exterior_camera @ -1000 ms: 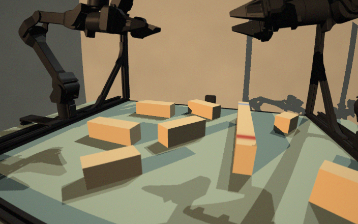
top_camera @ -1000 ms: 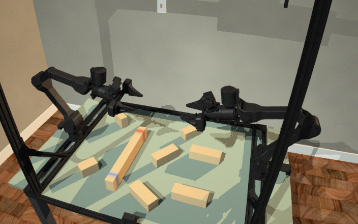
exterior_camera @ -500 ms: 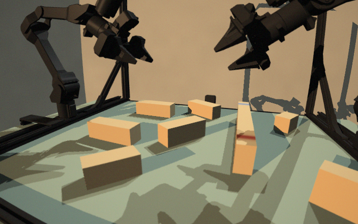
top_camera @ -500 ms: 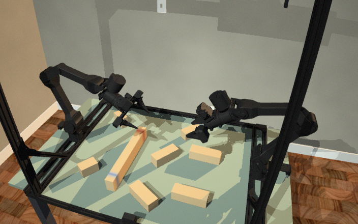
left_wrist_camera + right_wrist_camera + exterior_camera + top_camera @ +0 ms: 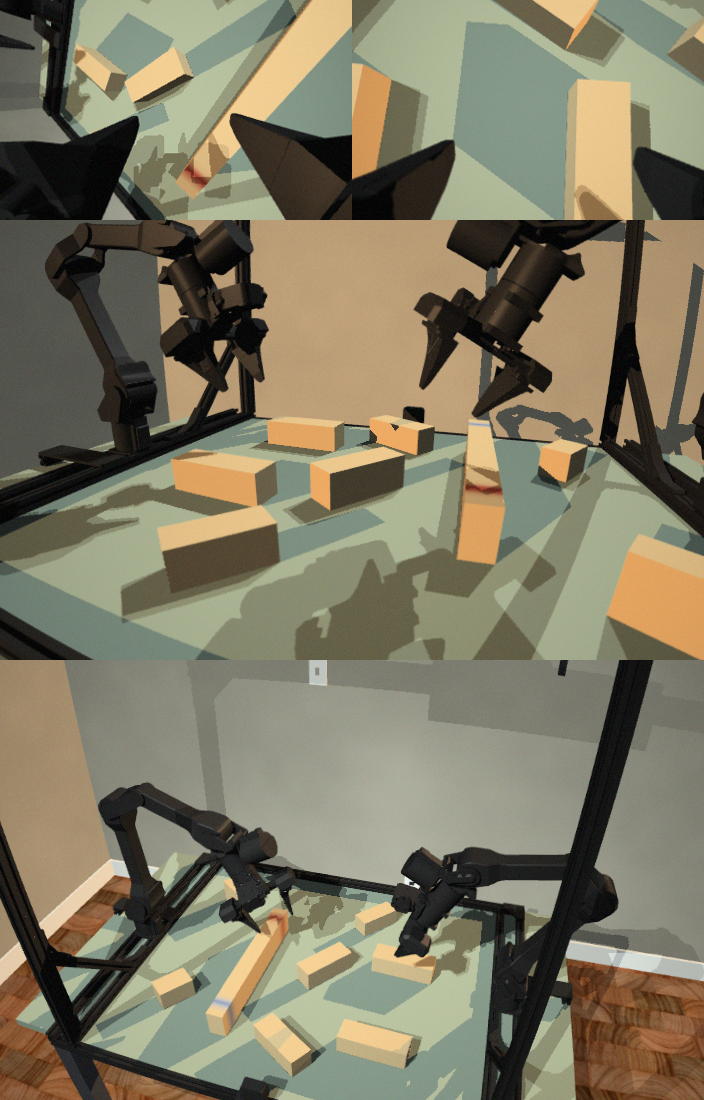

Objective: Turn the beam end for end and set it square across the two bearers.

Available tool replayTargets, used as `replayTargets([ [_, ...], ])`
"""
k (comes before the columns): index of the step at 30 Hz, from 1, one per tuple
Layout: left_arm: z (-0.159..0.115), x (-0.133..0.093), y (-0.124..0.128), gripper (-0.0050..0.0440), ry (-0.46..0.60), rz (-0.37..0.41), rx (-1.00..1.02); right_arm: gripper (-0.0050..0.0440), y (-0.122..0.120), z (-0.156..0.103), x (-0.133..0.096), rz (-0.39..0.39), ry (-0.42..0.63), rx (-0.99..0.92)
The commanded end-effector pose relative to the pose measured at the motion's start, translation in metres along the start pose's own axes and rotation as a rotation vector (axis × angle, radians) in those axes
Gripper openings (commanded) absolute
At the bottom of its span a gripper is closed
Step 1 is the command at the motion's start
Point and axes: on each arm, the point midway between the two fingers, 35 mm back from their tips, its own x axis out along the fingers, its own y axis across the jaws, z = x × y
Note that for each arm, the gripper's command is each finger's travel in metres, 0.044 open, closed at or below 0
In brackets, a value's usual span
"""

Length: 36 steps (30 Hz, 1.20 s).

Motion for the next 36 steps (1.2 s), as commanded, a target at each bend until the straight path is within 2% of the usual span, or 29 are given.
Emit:
replayTargets([
  [1,-0.005,0.011,-0.01,0.041,0.051,-0.11,0.117,0.044,-0.001,-0.017,-0.003,-0.005,0.112,0.007],
  [9,-0.018,0.027,-0.037,0.041,0.121,-0.381,0.383,0.044,-0.002,-0.062,-0.019,-0.019,0.388,0.017],
  [11,-0.018,0.027,-0.037,0.041,0.121,-0.381,0.383,0.044,-0.002,-0.062,-0.019,-0.019,0.388,0.017],
  [15,-0.023,0.031,-0.047,0.041,0.129,-0.501,0.489,0.044,-0.003,-0.079,-0.03,-0.025,0.502,0.021],
  [21,-0.024,0.032,-0.049,0.041,0.129,-0.507,0.494,0.044,-0.003,-0.08,-0.031,-0.026,0.508,0.022],
  [28,-0.027,0.045,-0.054,0.041,0.129,-0.507,0.494,0.044,-0.003,-0.08,-0.031,-0.026,0.508,0.022],
  [36,-0.034,0.071,-0.067,0.041,0.129,-0.507,0.494,0.044,-0.003,-0.08,-0.031,-0.026,0.508,0.022],
])
